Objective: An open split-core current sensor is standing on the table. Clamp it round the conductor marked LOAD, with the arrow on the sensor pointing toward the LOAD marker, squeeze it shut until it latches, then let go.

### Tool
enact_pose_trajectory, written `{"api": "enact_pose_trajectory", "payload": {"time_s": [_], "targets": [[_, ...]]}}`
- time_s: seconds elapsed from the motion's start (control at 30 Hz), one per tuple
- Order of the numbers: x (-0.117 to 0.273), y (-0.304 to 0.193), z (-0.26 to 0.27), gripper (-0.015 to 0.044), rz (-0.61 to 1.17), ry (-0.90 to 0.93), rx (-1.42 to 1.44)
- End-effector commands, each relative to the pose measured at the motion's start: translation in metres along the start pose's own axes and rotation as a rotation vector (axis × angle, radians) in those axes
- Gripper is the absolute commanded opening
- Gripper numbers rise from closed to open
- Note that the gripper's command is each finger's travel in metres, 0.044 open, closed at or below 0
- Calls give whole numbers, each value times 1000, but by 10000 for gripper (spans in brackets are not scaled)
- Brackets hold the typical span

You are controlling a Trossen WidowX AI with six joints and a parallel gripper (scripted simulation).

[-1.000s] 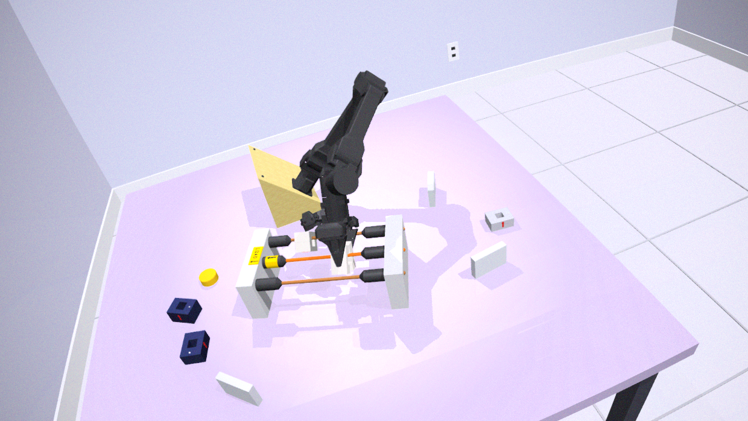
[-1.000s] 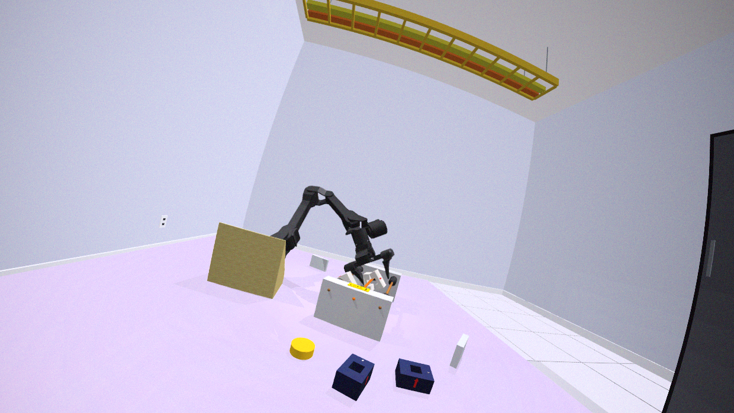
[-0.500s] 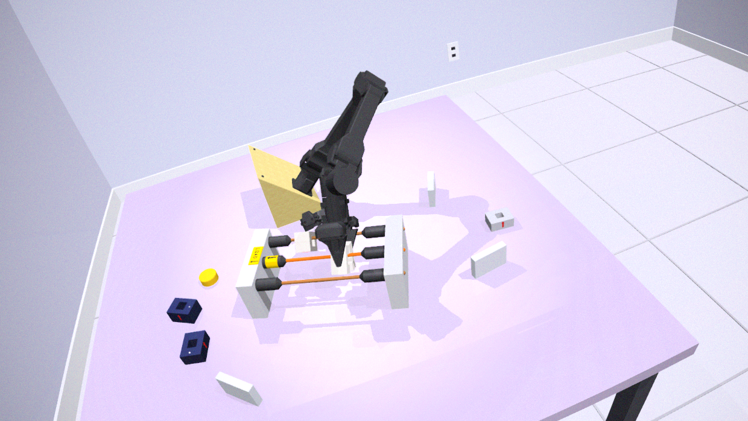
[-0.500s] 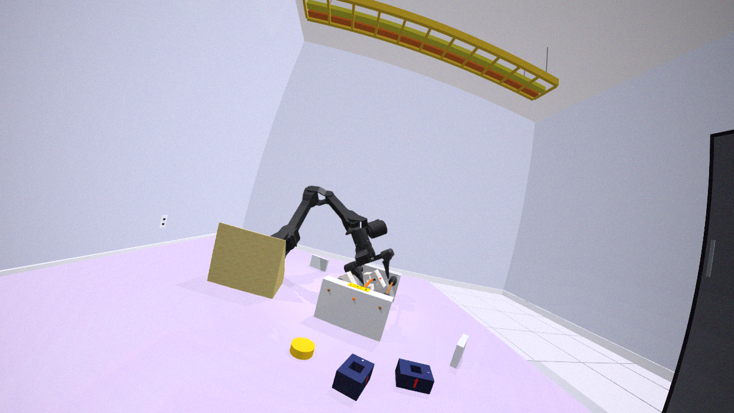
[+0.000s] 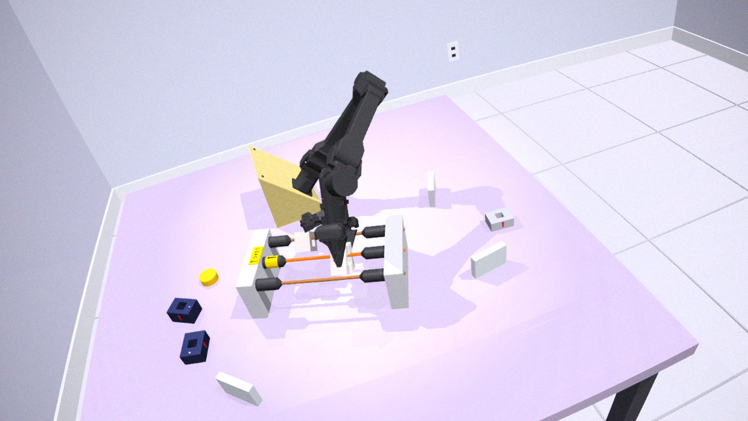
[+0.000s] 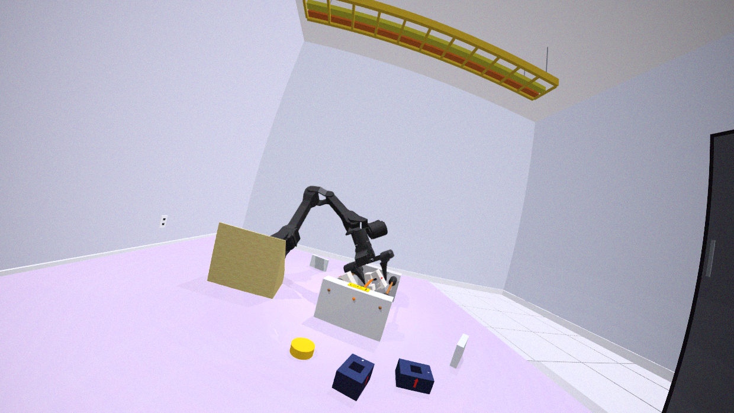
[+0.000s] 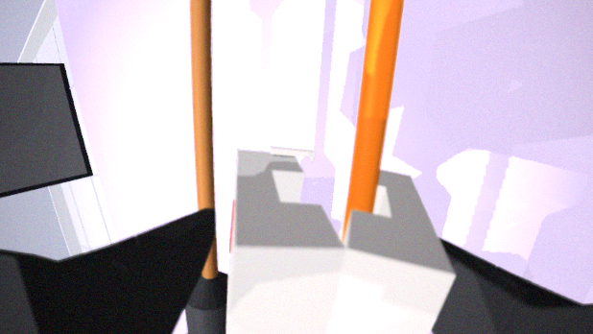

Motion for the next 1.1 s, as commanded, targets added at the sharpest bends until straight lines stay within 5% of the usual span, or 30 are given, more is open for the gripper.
{"api": "enact_pose_trajectory", "payload": {"time_s": [0.0, 0.67, 0.9, 1.07], "targets": [[-1, 1, 1, 333, -5, 6, 3], [-1, 1, 1, 200, -5, 6, 3], [-3, 2, -1, 16, -15, -42, 4], [-3, 2, -1, 0, -15, -42, 4]]}}
Point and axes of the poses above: the point midway between the two fingers, 35 mm back from their tips, its own x axis back along the fingers, its own z axis across the jaws, y = z × x, the point moved 6 cm from there along x, back along the fingers, and after that the axes turned 4 degrees about x, right-handed, at the moved point
